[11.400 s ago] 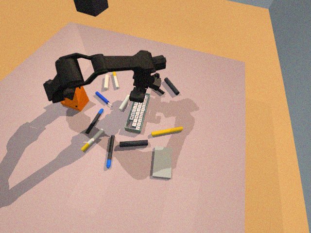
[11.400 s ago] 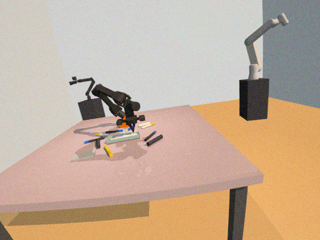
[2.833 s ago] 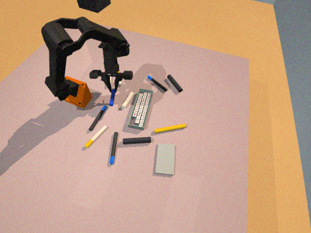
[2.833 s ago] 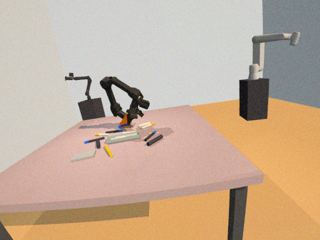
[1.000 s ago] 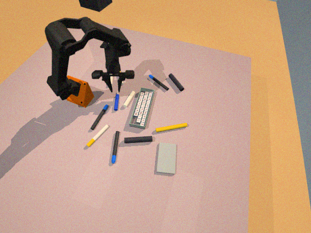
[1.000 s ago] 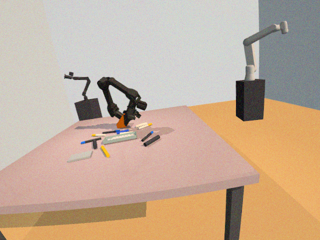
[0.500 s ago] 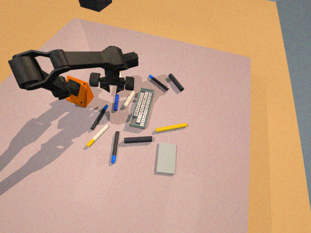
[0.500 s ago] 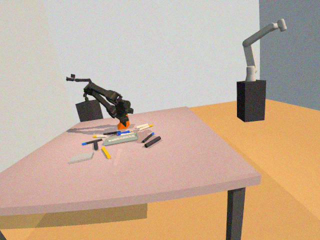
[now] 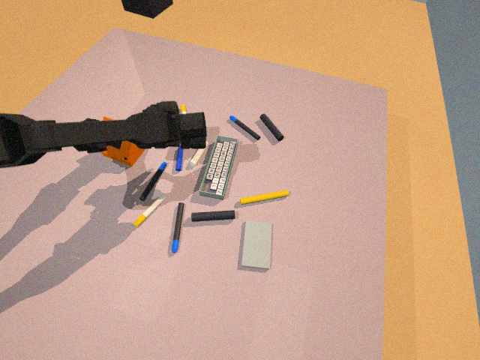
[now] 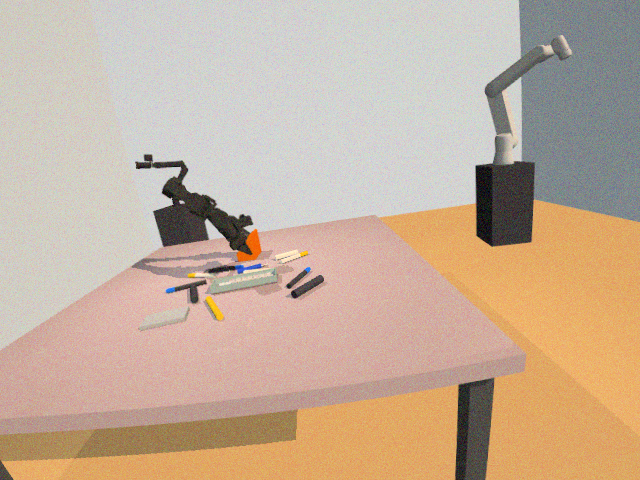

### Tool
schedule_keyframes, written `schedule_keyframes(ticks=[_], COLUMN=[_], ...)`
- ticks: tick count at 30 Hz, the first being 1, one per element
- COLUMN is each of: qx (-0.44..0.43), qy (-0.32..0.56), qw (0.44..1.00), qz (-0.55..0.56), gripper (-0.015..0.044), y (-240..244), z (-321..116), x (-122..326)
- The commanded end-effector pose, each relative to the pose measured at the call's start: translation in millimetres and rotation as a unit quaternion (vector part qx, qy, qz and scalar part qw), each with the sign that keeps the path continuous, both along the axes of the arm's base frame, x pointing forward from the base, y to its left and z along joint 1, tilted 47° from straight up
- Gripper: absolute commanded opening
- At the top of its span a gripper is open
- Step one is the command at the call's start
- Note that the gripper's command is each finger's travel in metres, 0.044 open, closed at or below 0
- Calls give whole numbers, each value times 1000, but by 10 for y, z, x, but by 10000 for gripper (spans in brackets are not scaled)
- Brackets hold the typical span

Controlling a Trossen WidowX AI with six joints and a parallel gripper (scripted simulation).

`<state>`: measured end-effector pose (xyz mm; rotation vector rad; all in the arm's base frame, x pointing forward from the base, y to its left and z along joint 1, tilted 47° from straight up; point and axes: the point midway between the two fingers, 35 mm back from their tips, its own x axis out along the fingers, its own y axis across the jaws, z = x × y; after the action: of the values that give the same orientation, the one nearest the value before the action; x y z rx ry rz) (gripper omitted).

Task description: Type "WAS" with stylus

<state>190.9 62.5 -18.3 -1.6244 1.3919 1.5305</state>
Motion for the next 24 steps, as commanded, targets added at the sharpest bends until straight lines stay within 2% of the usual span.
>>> schedule_keyframes(ticks=[1,24], qx=[3,2], qy=[2,2], qw=[1000,1000], qz=[2,2], gripper=[150,150], y=[-19,-169], z=[-23,-165], x=[-12,-1])
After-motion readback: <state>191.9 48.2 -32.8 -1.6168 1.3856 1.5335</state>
